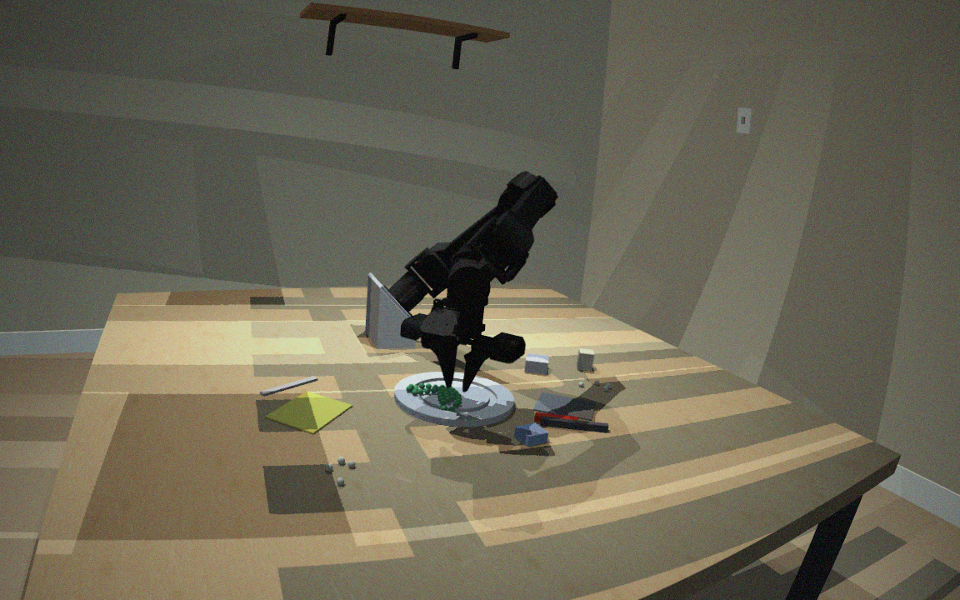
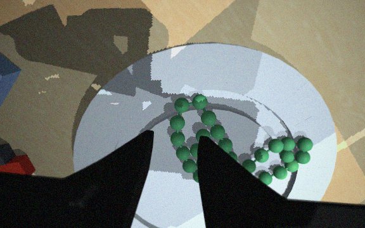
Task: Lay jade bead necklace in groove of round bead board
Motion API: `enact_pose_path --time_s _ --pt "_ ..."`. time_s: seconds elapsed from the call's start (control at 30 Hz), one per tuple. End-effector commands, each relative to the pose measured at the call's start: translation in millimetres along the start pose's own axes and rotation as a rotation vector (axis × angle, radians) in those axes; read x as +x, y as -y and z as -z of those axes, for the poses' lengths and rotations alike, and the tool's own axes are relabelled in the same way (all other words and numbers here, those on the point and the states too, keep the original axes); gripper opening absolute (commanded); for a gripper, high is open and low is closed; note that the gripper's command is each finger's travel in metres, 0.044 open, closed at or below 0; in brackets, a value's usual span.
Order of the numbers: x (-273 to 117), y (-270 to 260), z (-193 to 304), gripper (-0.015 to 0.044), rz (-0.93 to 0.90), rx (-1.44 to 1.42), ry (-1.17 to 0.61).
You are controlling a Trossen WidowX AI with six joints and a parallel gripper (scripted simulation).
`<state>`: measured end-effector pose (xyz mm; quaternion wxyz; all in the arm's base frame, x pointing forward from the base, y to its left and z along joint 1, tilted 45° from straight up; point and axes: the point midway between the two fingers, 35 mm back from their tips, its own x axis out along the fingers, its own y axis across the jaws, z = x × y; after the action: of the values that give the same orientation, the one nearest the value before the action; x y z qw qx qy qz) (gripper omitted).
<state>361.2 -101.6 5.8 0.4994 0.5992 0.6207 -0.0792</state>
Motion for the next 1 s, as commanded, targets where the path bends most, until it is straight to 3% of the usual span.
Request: enact_pose_path --time_s 0.0,0.77,0.97 --pt "3.7 0.1 -0.1 0.0120 0.000 0.000 -0.001" --pt "31.5 0.2 3.1 0.0120 0.001 0.006 -0.011" --pt "28.4 -1.6 2.2 0.0080 0.000 -0.003 -0.002"
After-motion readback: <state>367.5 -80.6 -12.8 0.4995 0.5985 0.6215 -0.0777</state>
